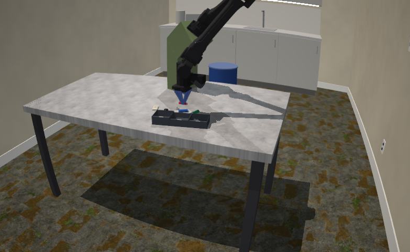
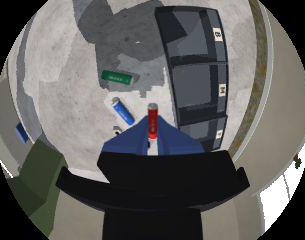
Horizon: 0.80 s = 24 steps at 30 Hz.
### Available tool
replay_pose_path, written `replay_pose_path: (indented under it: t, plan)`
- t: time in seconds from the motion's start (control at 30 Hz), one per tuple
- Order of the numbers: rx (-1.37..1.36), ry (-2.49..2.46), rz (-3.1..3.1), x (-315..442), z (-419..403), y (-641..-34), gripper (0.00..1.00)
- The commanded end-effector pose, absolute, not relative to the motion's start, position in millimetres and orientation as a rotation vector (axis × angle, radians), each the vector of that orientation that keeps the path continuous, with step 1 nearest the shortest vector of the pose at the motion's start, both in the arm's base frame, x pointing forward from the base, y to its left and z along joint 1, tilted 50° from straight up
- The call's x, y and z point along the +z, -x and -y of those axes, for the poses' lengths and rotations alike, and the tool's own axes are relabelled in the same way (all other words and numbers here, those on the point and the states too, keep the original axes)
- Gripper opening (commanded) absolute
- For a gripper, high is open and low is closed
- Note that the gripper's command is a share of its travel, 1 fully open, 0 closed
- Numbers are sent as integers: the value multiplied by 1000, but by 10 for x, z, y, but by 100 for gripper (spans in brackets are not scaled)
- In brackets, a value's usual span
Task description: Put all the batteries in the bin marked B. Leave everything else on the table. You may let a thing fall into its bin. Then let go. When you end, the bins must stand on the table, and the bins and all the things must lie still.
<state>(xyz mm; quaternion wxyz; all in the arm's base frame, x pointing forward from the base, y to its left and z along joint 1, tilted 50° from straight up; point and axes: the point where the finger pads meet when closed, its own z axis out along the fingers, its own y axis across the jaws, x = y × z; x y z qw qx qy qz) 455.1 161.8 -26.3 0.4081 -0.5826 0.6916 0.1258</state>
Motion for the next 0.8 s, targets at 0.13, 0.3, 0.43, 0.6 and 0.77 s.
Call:
replay_pose_path:
  t: [0.13,0.3,0.43,0.6,0.77]
  plan:
    - [316,1465,-1756,-297,-1553,-4528,5]
    - [321,1481,-1744,-338,-1647,-4551,5]
    - [328,1480,-1752,-358,-1646,-4525,5]
    - [326,1479,-1750,-361,-1646,-4523,5]
    - [327,1479,-1751,-370,-1645,-4514,5]
